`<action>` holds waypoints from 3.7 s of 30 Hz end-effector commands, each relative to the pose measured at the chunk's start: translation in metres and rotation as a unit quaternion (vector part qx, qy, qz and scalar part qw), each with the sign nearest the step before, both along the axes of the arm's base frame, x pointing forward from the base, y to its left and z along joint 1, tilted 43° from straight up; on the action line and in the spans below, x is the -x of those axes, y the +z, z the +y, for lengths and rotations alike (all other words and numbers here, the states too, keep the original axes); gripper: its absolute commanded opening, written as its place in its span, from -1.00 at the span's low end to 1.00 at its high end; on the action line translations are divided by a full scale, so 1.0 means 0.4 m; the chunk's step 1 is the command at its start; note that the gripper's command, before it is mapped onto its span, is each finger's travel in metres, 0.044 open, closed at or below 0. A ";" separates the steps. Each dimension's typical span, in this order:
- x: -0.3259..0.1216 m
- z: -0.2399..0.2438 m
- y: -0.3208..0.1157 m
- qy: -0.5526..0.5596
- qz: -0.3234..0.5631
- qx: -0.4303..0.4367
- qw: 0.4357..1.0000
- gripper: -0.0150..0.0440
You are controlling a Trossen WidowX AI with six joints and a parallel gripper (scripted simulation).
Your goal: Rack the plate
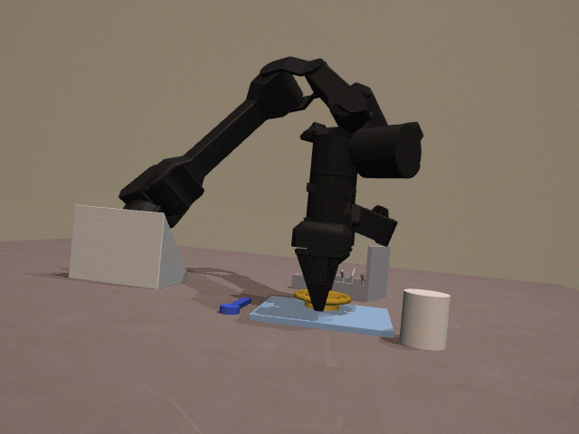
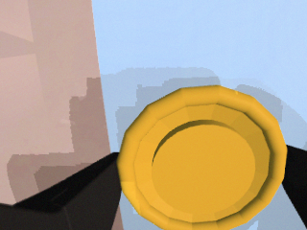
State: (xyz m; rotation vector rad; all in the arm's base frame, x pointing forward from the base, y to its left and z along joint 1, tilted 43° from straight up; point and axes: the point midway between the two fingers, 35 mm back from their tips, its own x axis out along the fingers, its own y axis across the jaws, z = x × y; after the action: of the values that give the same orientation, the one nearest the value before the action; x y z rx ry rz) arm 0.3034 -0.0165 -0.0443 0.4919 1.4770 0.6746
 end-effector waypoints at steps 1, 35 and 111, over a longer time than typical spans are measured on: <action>-0.001 0.001 0.000 -0.003 0.001 -0.002 1.000 0.58; -0.034 -0.230 0.233 -0.003 0.001 0.001 1.000 -0.49; 0.261 0.150 0.582 -0.643 0.496 0.031 0.583 -0.49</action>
State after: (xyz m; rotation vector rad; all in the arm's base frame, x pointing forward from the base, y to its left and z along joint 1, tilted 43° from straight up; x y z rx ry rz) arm 0.2021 0.0426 0.1967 1.8879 1.5801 -1.0098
